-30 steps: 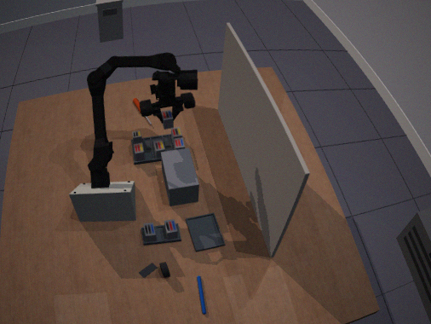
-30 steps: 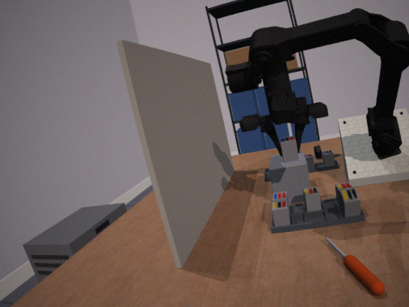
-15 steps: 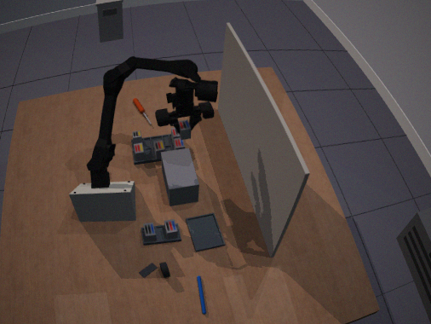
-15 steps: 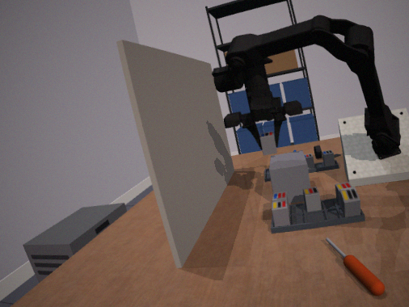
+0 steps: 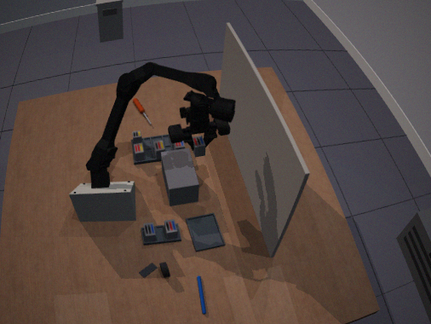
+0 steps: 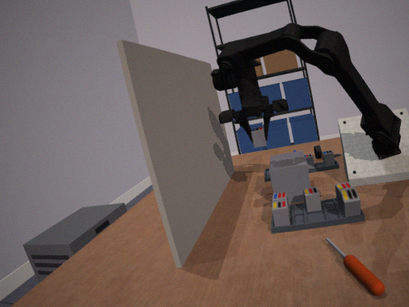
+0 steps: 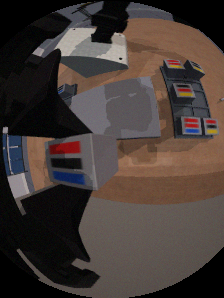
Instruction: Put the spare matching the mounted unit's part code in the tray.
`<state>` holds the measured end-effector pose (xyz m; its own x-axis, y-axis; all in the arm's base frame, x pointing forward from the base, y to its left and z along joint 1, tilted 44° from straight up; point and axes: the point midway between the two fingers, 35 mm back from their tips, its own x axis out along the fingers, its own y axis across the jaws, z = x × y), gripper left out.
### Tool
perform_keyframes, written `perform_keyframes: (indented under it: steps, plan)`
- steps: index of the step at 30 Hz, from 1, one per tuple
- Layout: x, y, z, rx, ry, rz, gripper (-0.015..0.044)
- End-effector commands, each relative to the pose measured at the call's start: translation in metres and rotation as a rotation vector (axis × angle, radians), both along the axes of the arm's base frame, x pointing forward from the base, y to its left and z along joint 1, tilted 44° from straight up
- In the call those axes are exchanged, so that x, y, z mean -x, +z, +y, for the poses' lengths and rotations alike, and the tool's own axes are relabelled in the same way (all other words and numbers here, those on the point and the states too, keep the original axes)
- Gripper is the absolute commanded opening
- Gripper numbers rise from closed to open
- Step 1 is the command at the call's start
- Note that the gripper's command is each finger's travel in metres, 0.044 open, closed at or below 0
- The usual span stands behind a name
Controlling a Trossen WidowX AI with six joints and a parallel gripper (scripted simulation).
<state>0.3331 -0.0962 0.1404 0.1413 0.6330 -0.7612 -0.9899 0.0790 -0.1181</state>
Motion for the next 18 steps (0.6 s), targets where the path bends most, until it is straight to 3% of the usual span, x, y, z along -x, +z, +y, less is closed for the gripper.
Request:
perform_keyframes:
  steps: [1, 18]
  plan:
    - [-0.005, -0.013, -0.018, 0.009, 0.006, -0.008, 0.0000]
    - [-0.004, -0.086, -0.093, -0.008, 0.017, -0.010, 0.0000]
